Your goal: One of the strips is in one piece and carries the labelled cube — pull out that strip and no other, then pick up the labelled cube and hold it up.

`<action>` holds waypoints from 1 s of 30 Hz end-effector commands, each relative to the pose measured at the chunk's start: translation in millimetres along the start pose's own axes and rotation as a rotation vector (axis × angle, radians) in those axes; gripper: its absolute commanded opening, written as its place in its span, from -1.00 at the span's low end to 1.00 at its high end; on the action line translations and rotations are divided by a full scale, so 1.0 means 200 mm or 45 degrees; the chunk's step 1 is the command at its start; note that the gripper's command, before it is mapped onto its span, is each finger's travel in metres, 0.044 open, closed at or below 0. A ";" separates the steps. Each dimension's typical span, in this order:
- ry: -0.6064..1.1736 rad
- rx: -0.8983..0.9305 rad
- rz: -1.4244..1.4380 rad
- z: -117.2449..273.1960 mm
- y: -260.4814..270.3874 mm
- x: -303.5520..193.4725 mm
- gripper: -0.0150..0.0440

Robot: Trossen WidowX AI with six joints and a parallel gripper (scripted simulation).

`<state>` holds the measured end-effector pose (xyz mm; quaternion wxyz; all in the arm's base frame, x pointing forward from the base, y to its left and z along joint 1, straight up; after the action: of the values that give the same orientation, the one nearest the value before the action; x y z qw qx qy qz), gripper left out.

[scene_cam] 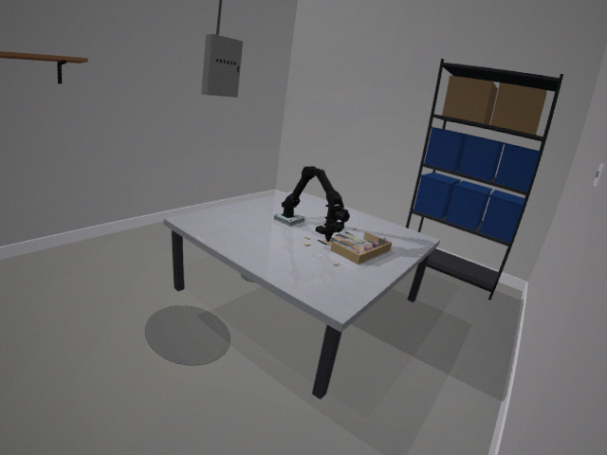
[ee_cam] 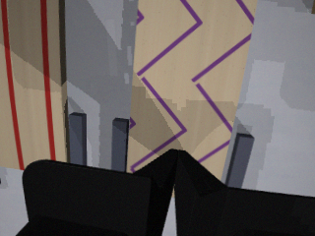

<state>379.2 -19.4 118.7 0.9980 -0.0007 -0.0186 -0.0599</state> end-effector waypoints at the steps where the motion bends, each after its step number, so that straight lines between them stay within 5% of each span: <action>1: 0.001 0.004 -0.001 -0.02 0.00 0.00 -0.49; 30: 0.006 0.003 -0.001 -0.03 -0.03 -0.20 -0.49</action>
<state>346.5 -20.3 117.8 0.9976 -0.0004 -0.0281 -0.0629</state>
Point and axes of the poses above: the point midway between the two fingers, 35 mm back from their tips, its own z axis back along the fingers, its own y axis across the jaws, x = y × z, the point moved 10 cm from there along z, back along the fingers, and after that the axes turned 7 degrees about -z, right-handed, at the moved point
